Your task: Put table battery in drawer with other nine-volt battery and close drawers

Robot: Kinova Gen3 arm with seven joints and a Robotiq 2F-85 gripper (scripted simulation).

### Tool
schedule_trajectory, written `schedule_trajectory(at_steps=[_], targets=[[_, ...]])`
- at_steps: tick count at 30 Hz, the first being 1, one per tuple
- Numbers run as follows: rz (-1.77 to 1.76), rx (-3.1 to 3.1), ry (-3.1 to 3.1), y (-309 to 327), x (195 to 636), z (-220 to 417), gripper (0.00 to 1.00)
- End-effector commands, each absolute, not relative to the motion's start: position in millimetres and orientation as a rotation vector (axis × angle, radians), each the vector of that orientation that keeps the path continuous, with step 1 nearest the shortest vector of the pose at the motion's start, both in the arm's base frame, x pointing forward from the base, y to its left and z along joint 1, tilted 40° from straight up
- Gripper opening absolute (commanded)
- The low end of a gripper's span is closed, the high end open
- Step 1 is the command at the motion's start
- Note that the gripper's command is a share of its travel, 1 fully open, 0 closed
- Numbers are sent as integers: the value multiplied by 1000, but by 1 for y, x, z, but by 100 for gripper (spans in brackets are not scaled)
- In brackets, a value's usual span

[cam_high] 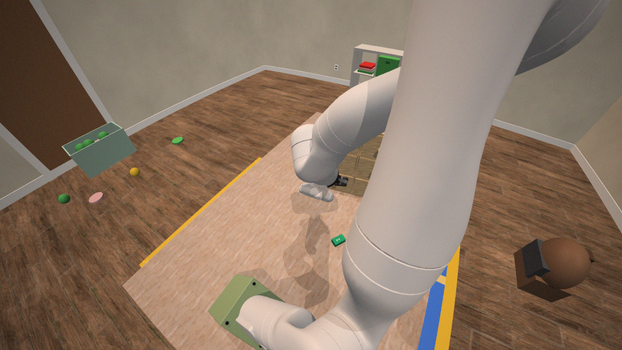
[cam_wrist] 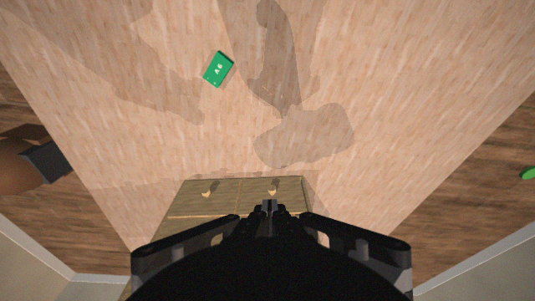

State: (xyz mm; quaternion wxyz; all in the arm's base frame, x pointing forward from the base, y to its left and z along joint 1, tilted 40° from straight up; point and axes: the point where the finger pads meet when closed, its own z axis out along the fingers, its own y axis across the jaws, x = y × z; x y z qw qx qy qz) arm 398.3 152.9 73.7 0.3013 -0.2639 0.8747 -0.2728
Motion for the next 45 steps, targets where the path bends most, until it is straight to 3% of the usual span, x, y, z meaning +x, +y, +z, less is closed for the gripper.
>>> schedule_trajectory(at_steps=[1,45], targets=[[-726,-706,2342,162,398,80,0],[-1045,-551,2855,187,330,140,0]])
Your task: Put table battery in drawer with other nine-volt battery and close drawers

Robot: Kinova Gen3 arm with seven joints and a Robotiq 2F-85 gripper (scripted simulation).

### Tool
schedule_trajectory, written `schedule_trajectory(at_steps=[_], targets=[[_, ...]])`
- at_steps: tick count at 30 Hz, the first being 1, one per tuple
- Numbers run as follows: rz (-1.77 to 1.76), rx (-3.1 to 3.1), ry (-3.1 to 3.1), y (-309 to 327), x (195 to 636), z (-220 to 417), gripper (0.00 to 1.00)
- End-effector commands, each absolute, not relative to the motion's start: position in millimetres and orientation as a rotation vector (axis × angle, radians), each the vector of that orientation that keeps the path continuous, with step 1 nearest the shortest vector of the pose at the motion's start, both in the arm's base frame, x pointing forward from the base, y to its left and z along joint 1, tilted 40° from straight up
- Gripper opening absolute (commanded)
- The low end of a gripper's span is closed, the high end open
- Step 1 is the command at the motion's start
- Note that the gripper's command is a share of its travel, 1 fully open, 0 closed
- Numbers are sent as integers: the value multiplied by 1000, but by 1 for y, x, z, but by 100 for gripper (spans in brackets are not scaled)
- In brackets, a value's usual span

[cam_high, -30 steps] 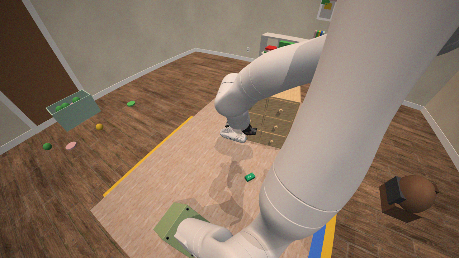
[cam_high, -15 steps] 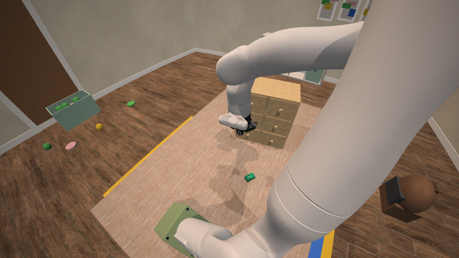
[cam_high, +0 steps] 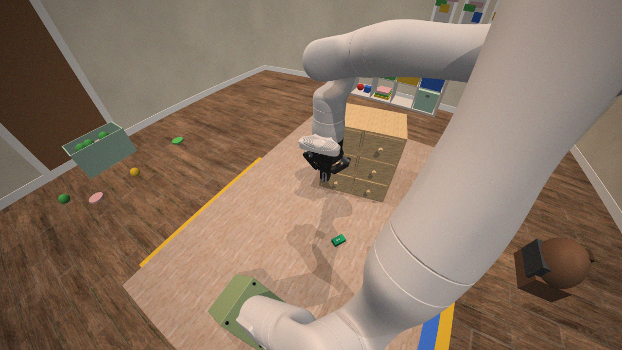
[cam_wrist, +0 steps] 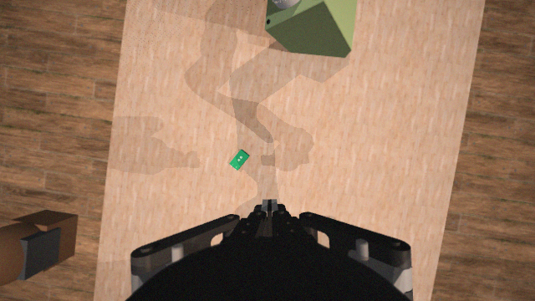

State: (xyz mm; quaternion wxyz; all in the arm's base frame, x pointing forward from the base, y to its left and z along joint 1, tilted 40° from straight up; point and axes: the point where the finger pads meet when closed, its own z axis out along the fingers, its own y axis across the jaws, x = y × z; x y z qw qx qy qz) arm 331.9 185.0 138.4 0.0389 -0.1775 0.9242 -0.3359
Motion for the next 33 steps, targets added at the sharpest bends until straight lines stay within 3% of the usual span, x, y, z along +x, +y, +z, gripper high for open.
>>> schedule_trajectory(at_steps=[1,33], targets=[[-1049,-548,2861,187,329,141,0],[-1068,-528,2874,188,329,146,0]])
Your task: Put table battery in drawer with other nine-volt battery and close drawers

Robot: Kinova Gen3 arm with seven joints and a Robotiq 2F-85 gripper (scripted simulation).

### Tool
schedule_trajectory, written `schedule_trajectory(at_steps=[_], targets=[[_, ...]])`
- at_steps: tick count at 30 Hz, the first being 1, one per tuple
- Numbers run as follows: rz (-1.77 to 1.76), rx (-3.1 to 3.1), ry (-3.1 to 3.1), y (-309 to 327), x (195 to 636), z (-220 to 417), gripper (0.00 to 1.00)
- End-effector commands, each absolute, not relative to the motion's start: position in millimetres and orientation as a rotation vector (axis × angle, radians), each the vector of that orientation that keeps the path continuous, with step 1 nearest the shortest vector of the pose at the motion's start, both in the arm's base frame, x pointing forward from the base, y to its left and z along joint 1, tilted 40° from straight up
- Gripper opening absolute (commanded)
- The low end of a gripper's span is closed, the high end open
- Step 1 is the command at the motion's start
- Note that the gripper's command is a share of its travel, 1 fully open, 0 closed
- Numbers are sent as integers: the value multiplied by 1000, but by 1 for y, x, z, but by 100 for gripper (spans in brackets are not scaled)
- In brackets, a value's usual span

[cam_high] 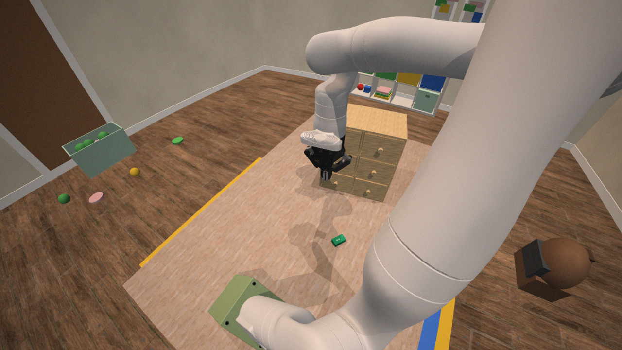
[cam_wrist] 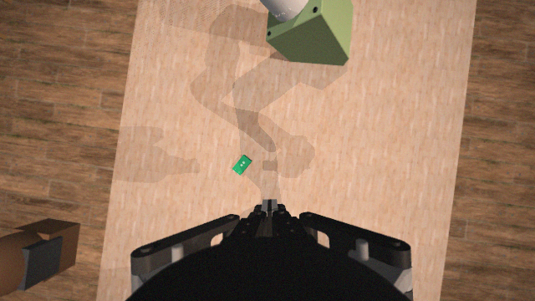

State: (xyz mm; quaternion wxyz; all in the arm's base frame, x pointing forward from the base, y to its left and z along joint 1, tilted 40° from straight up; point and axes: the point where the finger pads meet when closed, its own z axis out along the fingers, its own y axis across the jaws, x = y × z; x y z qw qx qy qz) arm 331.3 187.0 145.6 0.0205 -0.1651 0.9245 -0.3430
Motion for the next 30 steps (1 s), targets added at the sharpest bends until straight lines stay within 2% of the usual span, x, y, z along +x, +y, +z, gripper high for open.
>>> schedule_trajectory(at_steps=[1,14,24,30], targets=[[-1068,-528,2874,188,329,146,0],[-1065,-543,2874,174,341,177,0],[-1067,-541,2874,138,370,252,0],[-1067,-541,2874,128,378,273,0]])
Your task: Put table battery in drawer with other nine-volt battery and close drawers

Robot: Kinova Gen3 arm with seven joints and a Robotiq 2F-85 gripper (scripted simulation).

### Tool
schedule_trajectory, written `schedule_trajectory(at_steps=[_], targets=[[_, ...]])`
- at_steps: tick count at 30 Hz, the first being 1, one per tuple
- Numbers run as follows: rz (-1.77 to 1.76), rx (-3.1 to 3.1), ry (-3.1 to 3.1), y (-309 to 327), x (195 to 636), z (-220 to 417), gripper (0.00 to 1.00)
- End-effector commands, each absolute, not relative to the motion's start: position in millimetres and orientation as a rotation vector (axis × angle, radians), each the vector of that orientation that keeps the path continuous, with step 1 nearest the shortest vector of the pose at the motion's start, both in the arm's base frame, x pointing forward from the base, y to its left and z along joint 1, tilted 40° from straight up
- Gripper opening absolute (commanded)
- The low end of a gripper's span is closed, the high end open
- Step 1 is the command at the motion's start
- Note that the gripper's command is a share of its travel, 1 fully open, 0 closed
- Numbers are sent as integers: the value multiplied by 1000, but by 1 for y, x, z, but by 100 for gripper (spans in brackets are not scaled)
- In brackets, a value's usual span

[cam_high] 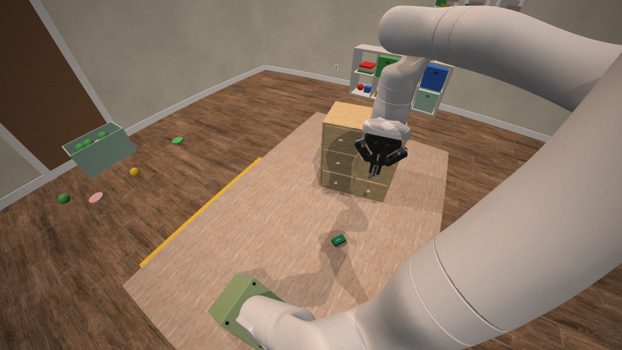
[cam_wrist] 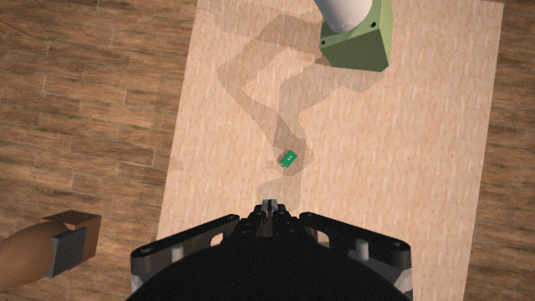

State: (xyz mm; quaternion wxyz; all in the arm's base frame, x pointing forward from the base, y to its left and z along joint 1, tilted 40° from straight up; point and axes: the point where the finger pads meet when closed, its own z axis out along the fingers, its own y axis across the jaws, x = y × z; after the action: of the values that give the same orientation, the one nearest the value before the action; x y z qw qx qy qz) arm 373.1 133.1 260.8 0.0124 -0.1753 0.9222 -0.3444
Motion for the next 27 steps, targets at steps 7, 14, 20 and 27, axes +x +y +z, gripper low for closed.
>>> schedule_trajectory(at_steps=[7,14,20,27], targets=[[-1065,-520,2873,126,380,277,0],[-1063,-524,2866,124,380,274,0],[-1039,-536,2844,125,384,270,0],[-995,-564,2779,122,393,262,0]])
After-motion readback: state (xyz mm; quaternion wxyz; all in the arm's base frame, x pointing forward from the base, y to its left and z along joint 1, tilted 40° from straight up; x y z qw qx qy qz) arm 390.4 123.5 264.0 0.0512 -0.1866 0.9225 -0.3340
